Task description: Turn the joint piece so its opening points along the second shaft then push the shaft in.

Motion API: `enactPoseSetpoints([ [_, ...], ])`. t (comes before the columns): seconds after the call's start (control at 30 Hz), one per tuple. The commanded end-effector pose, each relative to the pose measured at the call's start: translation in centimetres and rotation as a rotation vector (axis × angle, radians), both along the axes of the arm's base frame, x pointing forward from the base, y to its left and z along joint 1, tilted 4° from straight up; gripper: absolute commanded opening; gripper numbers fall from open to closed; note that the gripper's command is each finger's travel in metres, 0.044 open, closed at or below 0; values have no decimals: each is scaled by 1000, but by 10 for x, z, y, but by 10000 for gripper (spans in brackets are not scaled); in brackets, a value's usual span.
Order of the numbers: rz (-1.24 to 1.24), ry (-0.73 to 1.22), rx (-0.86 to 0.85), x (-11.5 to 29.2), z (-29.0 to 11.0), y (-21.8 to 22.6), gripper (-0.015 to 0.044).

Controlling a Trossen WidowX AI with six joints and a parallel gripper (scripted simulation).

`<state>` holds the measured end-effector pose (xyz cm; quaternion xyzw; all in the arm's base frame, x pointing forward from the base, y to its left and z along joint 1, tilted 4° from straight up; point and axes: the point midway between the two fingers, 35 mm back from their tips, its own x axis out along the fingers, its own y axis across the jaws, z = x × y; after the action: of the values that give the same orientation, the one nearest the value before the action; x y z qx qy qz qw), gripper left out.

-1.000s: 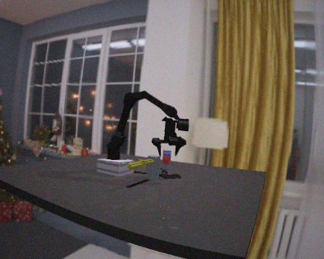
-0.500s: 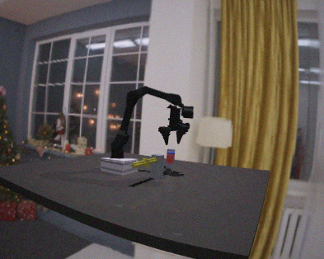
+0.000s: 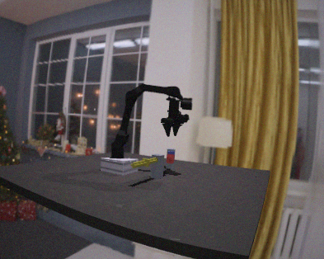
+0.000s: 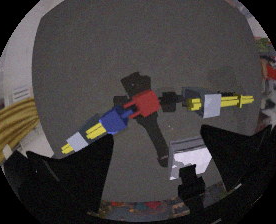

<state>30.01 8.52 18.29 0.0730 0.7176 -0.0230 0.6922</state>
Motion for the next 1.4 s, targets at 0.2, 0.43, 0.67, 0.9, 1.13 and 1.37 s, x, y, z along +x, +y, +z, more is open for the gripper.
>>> enactPoseSetpoints([
  [0.2,21,-14,-6,10,-45,-47,440],
  [0.43,1,-11,-4,10,-47,-48,440],
  [0.67,-216,13,16,10,-51,-49,440],
  [0.9,-437,43,34,10,-55,-50,440],
  [1.13,-658,78,51,9,-59,-50,440],
  [1.37,-878,118,65,9,-62,-51,440],
])
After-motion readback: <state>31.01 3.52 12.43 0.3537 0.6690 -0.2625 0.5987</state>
